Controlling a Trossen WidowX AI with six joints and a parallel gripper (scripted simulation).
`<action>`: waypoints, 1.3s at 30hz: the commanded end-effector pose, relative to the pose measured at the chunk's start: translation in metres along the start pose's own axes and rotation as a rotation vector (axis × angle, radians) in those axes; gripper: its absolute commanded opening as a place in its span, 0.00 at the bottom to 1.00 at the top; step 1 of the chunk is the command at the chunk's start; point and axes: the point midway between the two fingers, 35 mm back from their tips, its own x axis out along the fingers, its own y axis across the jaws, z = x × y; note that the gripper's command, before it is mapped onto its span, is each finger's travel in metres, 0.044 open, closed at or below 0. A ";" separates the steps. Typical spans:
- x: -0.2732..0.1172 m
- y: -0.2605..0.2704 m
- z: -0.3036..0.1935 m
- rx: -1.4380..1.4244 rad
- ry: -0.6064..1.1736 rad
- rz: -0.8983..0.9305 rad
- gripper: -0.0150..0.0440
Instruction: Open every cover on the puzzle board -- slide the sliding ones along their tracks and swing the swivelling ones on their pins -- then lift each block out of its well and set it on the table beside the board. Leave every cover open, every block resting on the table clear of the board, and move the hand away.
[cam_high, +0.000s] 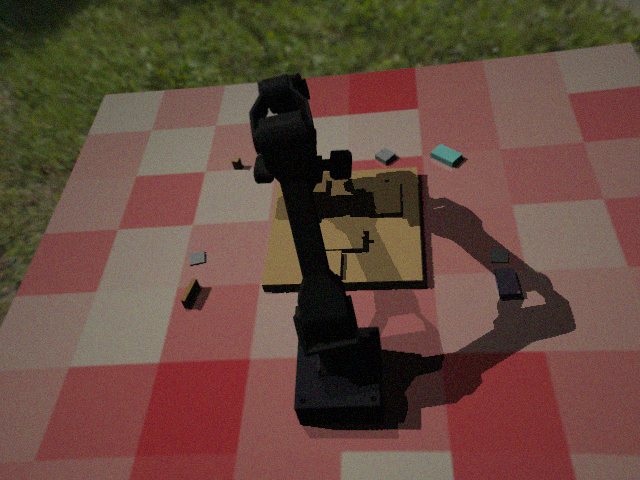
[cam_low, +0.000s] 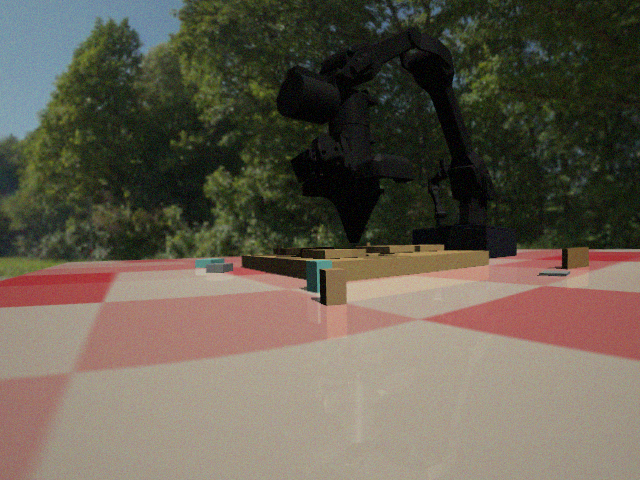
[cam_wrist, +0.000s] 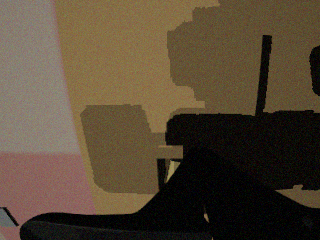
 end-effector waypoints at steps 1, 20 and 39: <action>-0.007 -0.001 0.002 -0.005 -0.006 -0.004 0.25; -0.032 0.000 0.005 -0.005 -0.006 -0.004 0.25; -0.048 -0.050 -0.068 -0.718 0.006 -0.005 0.25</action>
